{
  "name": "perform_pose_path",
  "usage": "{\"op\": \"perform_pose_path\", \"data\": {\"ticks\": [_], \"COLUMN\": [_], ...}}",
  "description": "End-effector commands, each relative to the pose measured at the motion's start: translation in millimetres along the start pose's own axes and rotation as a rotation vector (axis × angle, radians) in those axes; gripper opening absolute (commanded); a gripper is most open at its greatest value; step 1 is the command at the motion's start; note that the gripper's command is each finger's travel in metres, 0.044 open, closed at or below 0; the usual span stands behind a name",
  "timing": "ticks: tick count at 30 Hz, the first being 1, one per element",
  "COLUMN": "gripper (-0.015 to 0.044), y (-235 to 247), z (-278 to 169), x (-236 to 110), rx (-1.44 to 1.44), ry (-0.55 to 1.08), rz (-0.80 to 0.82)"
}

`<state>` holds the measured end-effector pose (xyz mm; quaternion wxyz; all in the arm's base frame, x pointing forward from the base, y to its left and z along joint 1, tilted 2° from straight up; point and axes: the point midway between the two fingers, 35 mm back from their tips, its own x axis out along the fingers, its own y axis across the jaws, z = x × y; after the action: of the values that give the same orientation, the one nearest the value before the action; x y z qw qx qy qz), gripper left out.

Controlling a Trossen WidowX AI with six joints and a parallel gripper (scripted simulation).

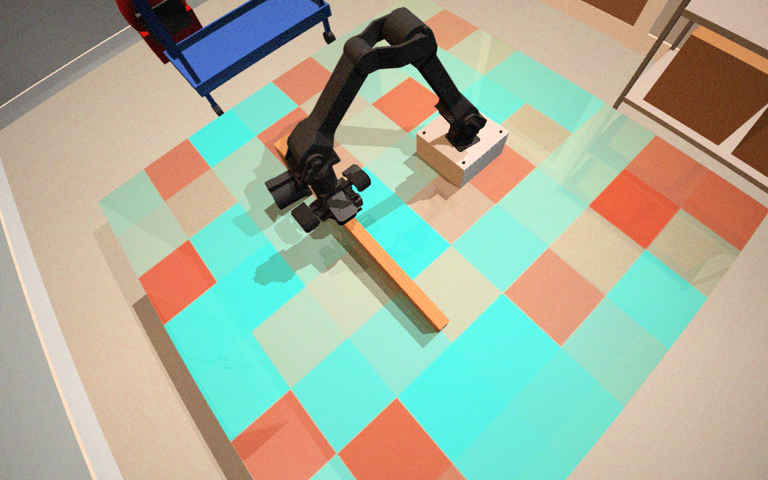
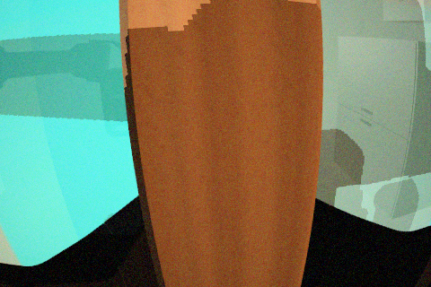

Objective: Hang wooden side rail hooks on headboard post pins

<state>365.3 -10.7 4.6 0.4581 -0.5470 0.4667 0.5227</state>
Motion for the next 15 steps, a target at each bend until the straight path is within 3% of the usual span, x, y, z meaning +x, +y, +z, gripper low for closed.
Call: {"op": "perform_pose_path", "data": {"ticks": [1,15], "gripper": [0.0,0.0], "y": [-4.6,-6.1], "z": [-1.9,-3.3], "x": [-5.5,-5.1], "rx": [0.006,0.006], "ry": [0.003,0.003], "rz": [-0.019,-0.019]}}
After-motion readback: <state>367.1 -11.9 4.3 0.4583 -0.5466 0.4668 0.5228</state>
